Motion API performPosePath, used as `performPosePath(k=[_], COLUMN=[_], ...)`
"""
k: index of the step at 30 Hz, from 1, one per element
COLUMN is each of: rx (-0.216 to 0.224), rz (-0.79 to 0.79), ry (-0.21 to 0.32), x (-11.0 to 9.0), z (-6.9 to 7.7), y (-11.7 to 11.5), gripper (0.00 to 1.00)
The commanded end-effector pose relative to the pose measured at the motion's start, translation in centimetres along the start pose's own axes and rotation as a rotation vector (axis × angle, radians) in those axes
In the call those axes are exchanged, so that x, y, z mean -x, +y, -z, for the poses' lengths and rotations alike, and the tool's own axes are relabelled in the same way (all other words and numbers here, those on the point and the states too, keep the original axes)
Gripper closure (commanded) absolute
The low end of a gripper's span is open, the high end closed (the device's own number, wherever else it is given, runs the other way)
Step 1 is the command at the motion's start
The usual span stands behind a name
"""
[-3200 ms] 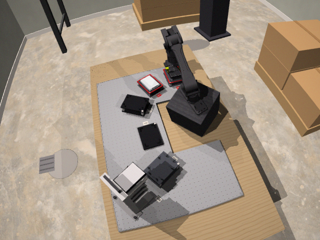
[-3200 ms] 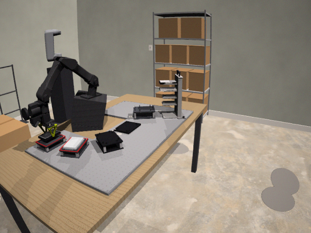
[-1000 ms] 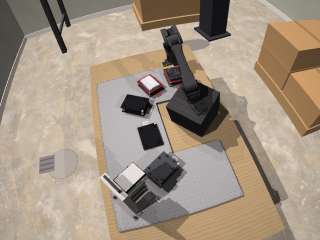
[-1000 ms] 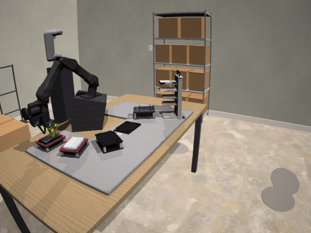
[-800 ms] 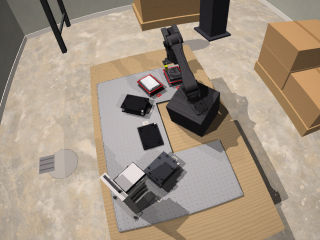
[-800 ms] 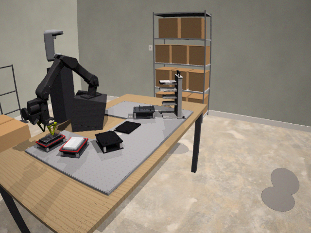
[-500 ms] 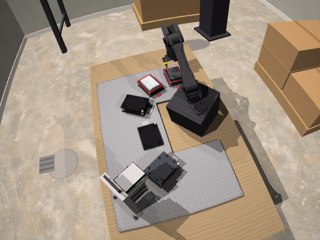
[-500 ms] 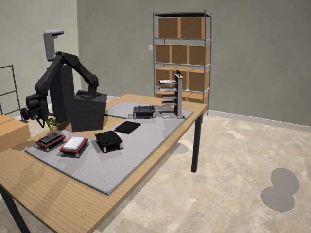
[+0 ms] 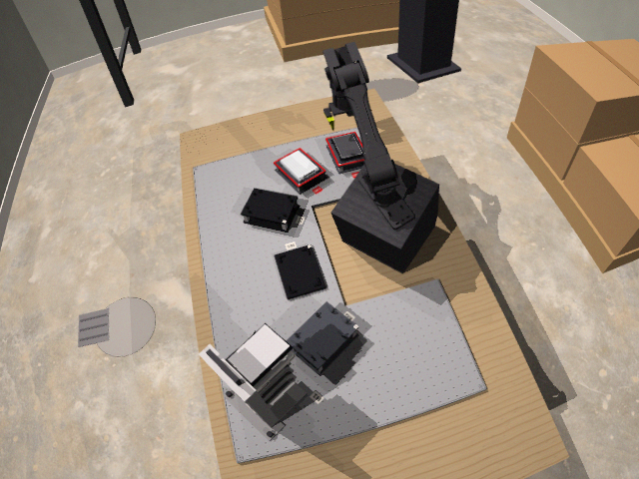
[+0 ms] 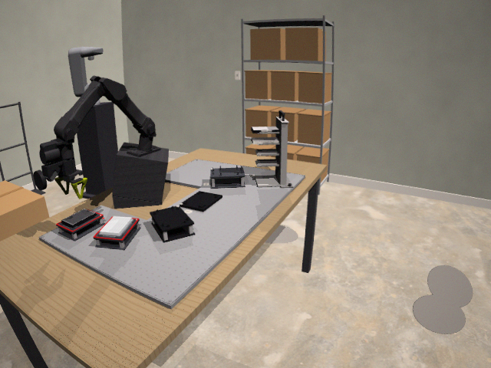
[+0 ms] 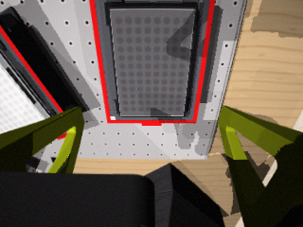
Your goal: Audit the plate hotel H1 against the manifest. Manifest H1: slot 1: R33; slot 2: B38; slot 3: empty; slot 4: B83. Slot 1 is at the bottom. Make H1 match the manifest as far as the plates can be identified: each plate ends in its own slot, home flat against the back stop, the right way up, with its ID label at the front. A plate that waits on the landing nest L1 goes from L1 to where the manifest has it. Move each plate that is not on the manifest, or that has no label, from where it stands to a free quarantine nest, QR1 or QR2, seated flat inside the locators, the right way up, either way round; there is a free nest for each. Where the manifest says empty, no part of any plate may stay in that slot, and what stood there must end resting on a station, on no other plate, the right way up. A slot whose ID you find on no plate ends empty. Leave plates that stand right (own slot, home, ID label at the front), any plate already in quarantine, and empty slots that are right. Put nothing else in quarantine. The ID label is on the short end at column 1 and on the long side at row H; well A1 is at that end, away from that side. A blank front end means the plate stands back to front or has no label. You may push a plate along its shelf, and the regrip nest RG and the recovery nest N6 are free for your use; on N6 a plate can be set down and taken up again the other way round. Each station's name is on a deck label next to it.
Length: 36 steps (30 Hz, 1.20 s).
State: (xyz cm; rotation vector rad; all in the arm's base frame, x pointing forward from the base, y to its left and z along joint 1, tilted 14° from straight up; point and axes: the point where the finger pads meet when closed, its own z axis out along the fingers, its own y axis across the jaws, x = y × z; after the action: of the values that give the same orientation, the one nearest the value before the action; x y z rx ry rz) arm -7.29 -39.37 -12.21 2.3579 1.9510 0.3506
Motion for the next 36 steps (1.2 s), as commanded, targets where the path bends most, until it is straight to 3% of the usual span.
performPosePath(k=[1, 5, 19, 22, 36], rx=[-0.006, -0.005, -0.007, -0.005, -0.007], rz=[-0.003, -0.006, -0.003, -0.007, -0.003], ry=[-0.026, -0.021, -0.026, -0.017, -0.026], x=[0.7, 0.6, 0.6, 0.4, 0.4], z=[2.5, 2.8, 6.8, 6.7, 10.8], y=[-0.5, -0.5, -0.5, -0.5, -0.4], gripper=[0.0, 0.0, 0.0, 0.0, 0.0])
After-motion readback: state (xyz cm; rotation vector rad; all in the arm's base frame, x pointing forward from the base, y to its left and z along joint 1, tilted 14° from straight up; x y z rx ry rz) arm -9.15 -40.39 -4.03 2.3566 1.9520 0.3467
